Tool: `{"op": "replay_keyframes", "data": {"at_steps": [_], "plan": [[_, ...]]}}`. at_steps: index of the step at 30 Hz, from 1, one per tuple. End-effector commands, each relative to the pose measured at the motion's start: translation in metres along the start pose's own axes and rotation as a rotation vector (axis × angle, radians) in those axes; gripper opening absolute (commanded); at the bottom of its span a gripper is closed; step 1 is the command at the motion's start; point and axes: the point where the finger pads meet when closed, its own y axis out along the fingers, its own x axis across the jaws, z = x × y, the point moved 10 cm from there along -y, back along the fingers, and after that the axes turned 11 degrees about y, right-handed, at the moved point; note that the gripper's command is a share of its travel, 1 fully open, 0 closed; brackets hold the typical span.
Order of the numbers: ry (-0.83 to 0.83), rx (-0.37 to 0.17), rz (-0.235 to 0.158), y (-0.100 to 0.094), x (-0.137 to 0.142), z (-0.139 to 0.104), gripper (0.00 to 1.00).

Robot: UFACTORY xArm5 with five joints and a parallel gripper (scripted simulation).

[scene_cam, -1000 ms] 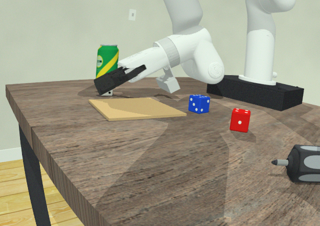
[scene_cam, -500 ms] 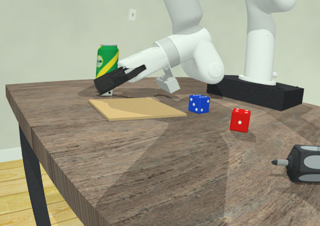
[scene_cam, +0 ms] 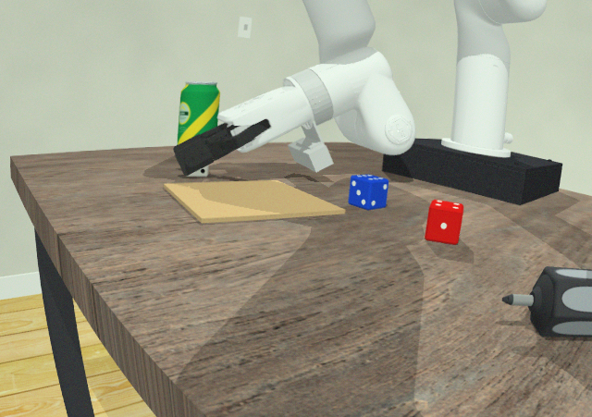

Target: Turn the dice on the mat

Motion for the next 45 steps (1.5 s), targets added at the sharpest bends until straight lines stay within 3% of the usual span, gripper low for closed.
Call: {"op": "replay_keyframes", "data": {"at_steps": [1, 6, 18, 28, 45], "plan": [[0.000, -0.002, 0.000, -0.002, 0.000, -0.001, 0.47], [0.000, -0.002, 0.000, -0.007, 0.000, -0.001, 0.47], [0.000, -0.002, 0.000, -0.047, 0.000, -0.001, 0.47], [0.000, -0.002, 0.000, -0.050, 0.000, -0.001, 0.47], [0.000, -0.002, 0.002, -0.076, 0.009, -0.048, 0.47]]}}
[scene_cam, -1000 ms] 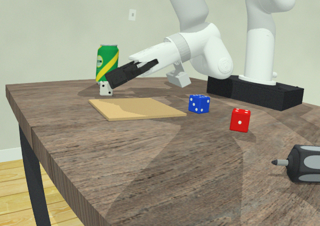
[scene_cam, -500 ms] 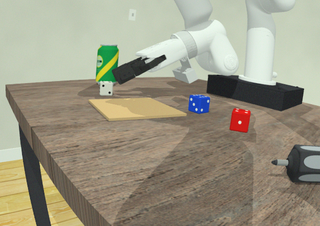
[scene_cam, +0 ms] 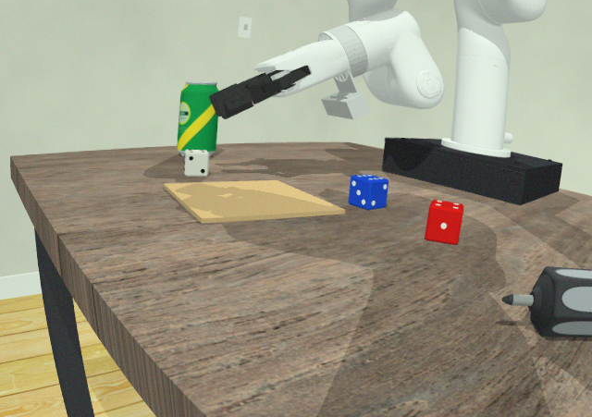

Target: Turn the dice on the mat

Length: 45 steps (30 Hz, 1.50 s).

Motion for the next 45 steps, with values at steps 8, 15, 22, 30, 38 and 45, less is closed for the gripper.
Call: {"op": "replay_keyframes", "data": {"at_steps": [8, 15, 22, 30, 38, 45], "plan": [[0.000, 0.002, 0.001, -0.007, 0.003, -0.013, 0.47], [0.000, 0.023, 0.005, -0.005, 0.003, -0.016, 0.47], [-0.001, 0.136, 0.029, -0.002, 0.006, -0.031, 0.47], [-0.002, 0.295, 0.062, 0.007, 0.011, -0.053, 0.47], [-0.004, 0.499, 0.104, 0.022, 0.017, -0.082, 0.47], [-0.005, 0.615, 0.127, 0.032, 0.020, -0.097, 0.47]]}}
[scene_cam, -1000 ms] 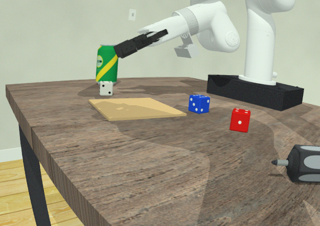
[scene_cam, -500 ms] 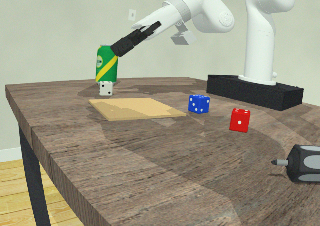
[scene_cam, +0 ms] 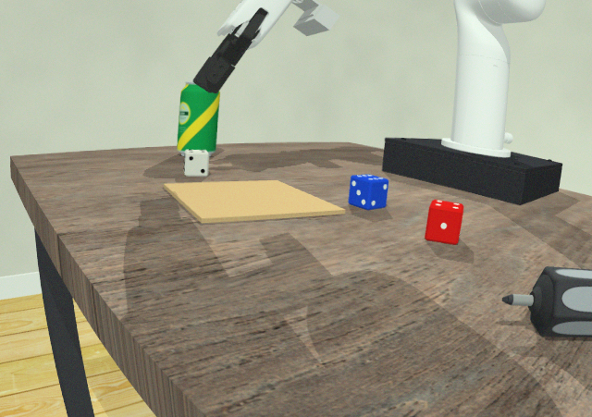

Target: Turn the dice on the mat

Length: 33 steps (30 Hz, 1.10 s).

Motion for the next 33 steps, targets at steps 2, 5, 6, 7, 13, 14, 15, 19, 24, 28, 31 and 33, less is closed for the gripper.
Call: {"op": "replay_keyframes", "data": {"at_steps": [2, 5, 6, 7, 13, 14, 15, 19, 24, 28, 31, 33], "plan": [[-0.001, 0.152, 0.031, 0.006, 0.004, -0.022, 0.47], [-0.003, 0.264, 0.053, 0.008, 0.008, -0.039, 0.47], [-0.003, 0.265, 0.053, 0.008, 0.008, -0.039, 0.47], [-0.004, 0.300, 0.060, 0.009, 0.009, -0.044, 0.47], [-0.006, 0.460, 0.092, 0.015, 0.014, -0.068, 0.47], [-0.007, 0.476, 0.095, 0.016, 0.014, -0.070, 0.47], [-0.007, 0.476, 0.095, 0.016, 0.014, -0.070, 0.47], [-0.007, 0.508, 0.101, 0.017, 0.015, -0.075, 0.47], [-0.007, 0.519, 0.103, 0.018, 0.015, -0.076, 0.47], [-0.007, 0.519, 0.103, 0.018, 0.015, -0.076, 1.00], [-0.007, 0.519, 0.103, 0.018, 0.015, -0.076, 1.00], [-0.007, 0.519, 0.103, 0.018, 0.015, -0.076, 1.00]]}}
